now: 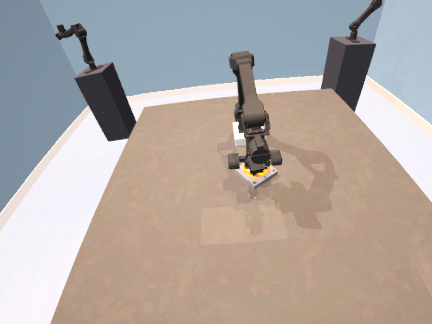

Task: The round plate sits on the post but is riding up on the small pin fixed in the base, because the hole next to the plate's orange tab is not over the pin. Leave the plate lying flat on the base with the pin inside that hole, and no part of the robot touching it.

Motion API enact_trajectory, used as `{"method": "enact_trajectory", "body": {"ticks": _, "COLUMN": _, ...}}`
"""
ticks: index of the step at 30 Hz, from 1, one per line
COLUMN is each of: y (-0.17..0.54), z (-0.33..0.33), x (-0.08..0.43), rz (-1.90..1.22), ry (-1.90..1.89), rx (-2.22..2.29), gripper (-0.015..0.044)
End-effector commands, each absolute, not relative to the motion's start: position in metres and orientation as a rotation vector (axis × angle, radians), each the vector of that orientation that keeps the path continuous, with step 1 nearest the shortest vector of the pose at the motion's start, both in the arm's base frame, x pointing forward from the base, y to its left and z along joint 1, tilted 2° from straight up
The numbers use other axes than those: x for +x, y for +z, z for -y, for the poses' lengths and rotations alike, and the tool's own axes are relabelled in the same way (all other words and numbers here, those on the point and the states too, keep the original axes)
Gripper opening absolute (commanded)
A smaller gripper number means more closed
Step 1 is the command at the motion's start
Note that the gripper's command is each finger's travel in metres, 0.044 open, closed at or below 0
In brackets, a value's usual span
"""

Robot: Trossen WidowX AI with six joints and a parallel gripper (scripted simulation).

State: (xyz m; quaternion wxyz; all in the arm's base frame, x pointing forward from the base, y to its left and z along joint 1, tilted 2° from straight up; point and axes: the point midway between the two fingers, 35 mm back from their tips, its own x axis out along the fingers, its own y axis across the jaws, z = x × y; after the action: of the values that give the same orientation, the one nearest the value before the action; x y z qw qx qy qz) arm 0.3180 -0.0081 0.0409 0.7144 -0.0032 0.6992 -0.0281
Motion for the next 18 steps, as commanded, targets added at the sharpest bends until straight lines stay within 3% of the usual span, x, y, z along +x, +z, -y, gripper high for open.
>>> {"method": "enact_trajectory", "body": {"ticks": 1, "y": 0.039, "z": 0.002, "x": 0.32, "rz": -1.556, "ry": -0.059, "rx": -0.001, "gripper": 0.0}}
{"method": "enact_trajectory", "body": {"ticks": 18, "y": 0.039, "z": -0.017, "x": 0.32, "rz": -1.556, "ry": -0.058, "rx": 0.001, "gripper": 0.0}}
